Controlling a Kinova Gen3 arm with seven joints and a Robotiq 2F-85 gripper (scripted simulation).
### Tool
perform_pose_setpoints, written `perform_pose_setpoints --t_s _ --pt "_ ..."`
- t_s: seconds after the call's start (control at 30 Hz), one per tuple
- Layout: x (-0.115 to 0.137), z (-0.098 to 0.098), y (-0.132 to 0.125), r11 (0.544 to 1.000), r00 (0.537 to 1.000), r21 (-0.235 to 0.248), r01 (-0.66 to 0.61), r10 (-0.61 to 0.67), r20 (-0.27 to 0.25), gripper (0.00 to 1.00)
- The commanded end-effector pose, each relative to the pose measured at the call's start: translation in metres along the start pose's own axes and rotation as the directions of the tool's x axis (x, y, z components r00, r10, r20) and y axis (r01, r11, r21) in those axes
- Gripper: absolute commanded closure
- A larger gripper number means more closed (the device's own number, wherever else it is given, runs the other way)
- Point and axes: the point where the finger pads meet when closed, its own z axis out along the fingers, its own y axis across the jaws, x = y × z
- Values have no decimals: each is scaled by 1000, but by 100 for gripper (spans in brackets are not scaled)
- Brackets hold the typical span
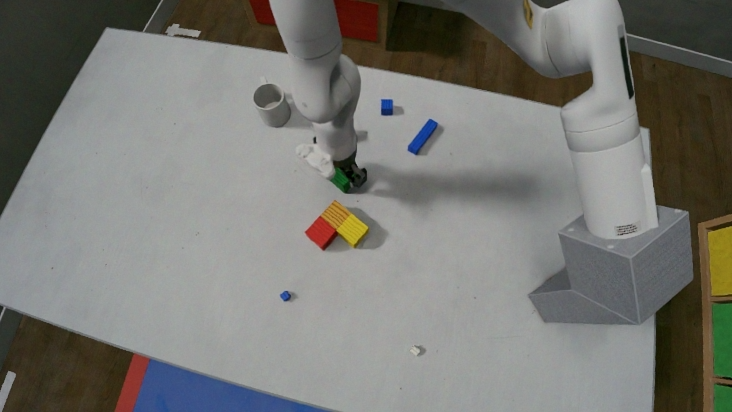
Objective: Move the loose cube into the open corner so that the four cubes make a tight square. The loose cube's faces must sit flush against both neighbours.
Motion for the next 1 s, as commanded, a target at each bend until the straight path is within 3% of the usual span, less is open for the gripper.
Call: perform_pose_setpoints --t_s 0.0,0.97 --pt "-4 9 3 1000 1000 -2 -4 4 5 18" --pt "-3 31 1 1000 1000 0 -1 1 4 18"
